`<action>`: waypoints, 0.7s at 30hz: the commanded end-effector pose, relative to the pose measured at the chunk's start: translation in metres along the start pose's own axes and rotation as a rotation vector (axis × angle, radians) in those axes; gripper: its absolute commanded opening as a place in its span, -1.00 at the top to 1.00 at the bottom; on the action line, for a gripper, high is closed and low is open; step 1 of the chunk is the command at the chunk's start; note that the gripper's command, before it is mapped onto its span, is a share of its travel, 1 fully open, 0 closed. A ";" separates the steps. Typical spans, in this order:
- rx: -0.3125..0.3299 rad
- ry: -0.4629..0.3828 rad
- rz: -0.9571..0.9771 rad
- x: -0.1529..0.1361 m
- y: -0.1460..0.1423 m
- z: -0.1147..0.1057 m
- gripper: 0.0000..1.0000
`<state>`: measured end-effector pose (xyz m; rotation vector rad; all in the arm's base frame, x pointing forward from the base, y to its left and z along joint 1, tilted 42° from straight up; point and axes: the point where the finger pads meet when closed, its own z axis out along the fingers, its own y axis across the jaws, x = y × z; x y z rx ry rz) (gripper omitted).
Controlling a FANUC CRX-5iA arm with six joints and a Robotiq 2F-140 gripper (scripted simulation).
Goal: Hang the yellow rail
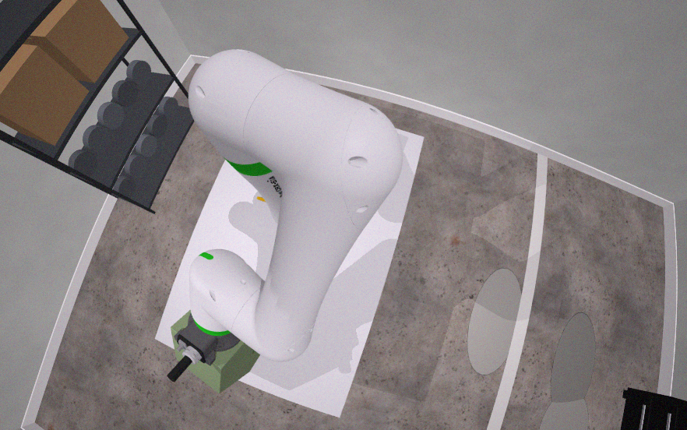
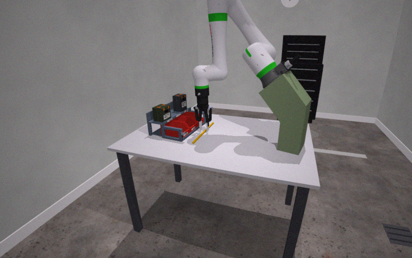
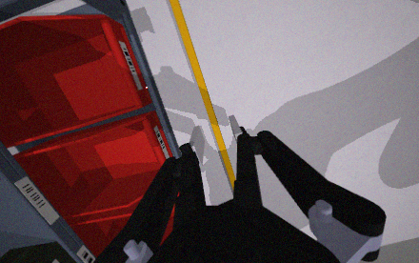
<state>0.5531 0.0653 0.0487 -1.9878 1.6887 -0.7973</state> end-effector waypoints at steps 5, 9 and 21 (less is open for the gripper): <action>0.022 -0.020 0.000 0.000 0.000 0.000 0.41; 0.005 -0.004 0.000 0.000 0.000 0.000 0.41; 0.022 -0.020 0.000 0.000 0.000 0.000 0.41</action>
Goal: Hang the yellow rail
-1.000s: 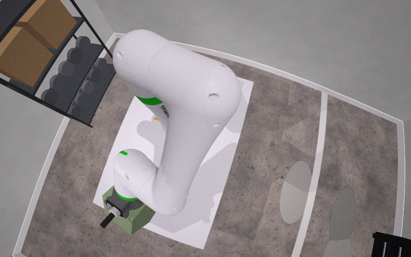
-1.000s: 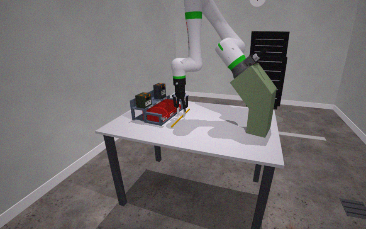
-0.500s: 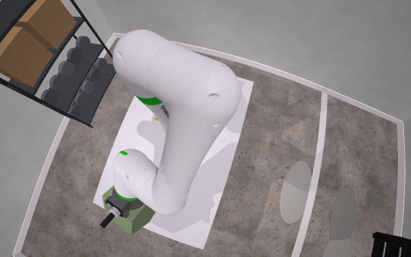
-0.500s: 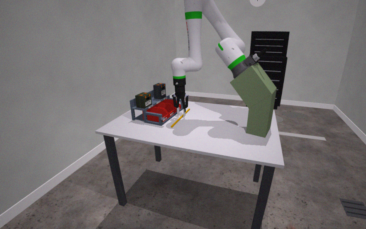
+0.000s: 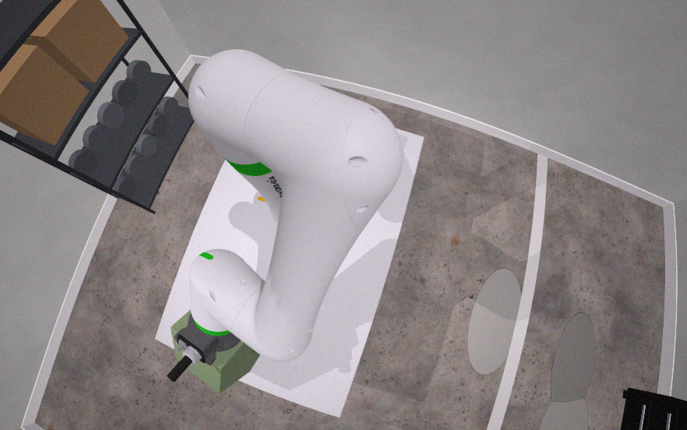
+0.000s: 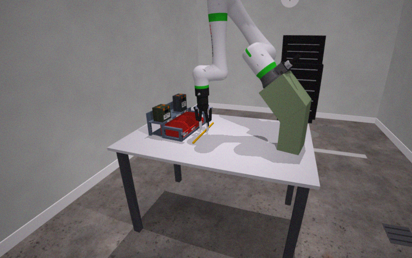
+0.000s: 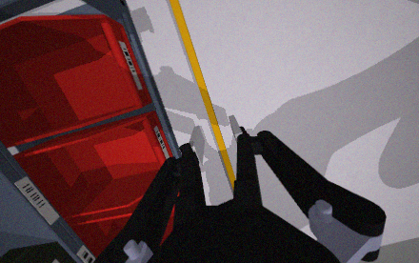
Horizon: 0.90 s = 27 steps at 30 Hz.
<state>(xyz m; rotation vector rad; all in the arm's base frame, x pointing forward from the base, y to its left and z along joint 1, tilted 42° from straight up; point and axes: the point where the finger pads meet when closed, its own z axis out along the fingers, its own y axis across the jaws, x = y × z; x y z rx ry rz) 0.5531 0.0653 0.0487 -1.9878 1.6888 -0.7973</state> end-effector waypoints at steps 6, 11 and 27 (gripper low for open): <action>0.009 -0.008 0.000 0.000 0.000 0.000 0.41; 0.022 -0.020 0.000 0.000 0.000 0.000 0.41; 0.022 -0.020 0.000 0.000 0.000 0.000 0.41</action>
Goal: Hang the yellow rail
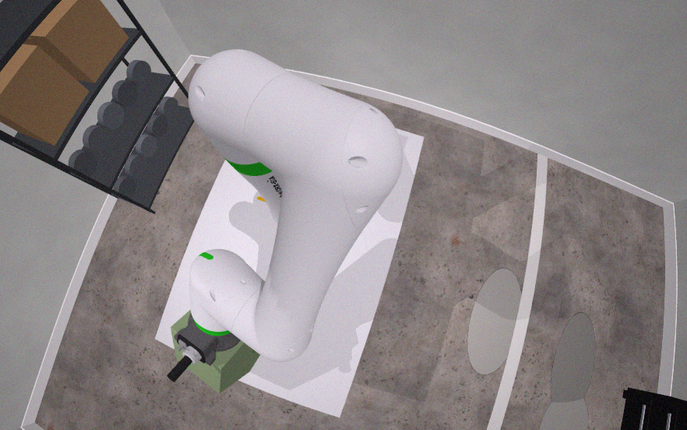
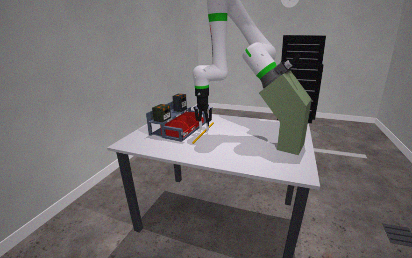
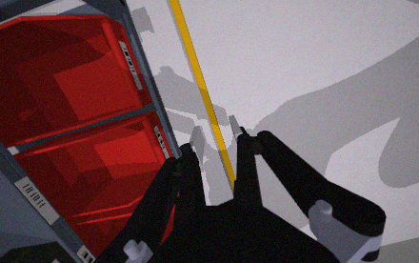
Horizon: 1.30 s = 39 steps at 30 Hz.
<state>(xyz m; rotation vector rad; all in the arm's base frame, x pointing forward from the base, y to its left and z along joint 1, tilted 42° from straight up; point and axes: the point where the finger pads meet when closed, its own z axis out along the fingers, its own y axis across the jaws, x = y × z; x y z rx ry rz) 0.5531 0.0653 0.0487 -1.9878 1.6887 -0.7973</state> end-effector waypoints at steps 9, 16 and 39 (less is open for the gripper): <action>0.022 -0.020 0.000 0.000 0.000 0.000 0.41; 0.022 -0.020 0.000 0.000 0.000 0.000 0.41; 0.022 -0.020 0.000 0.000 0.000 0.000 0.41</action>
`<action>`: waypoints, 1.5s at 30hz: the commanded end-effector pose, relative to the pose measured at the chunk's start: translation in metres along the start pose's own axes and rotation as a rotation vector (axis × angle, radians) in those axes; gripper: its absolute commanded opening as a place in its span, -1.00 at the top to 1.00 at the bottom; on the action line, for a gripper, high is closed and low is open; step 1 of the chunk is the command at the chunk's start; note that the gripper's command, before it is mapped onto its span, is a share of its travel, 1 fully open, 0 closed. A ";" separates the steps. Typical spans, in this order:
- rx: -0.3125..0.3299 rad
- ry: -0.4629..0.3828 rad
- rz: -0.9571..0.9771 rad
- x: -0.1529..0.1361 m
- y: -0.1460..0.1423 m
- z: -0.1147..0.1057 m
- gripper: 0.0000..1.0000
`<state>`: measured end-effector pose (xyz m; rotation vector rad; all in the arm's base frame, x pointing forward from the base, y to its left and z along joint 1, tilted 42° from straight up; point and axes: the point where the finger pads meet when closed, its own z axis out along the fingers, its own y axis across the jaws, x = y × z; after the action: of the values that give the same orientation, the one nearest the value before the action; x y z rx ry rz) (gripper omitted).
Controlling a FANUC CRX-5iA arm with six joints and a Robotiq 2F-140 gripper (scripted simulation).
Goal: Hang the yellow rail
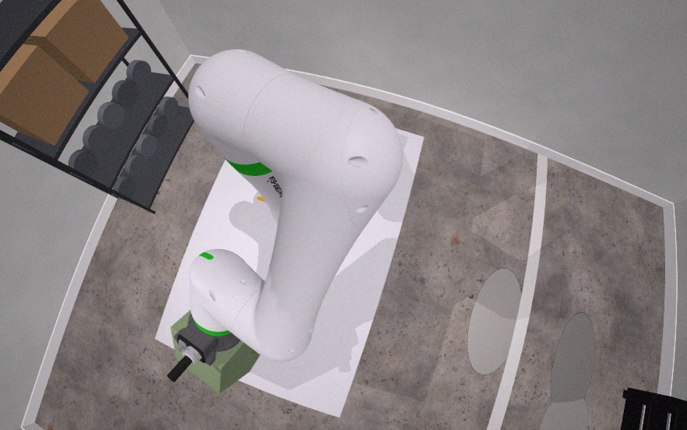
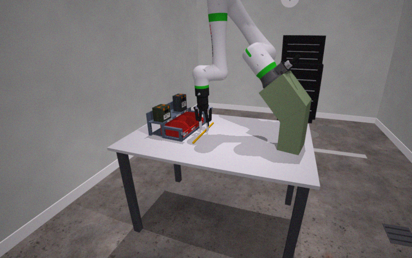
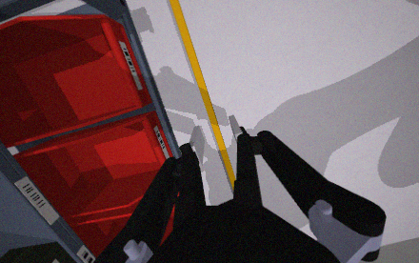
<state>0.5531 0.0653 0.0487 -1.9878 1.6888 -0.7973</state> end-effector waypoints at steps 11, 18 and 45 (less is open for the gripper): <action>0.022 -0.020 0.000 0.000 0.000 0.000 0.41; 0.022 -0.020 0.000 0.000 0.000 0.000 0.41; 0.022 -0.020 0.000 0.000 0.000 0.000 0.41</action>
<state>0.5531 0.0653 0.0488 -1.9877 1.6886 -0.7972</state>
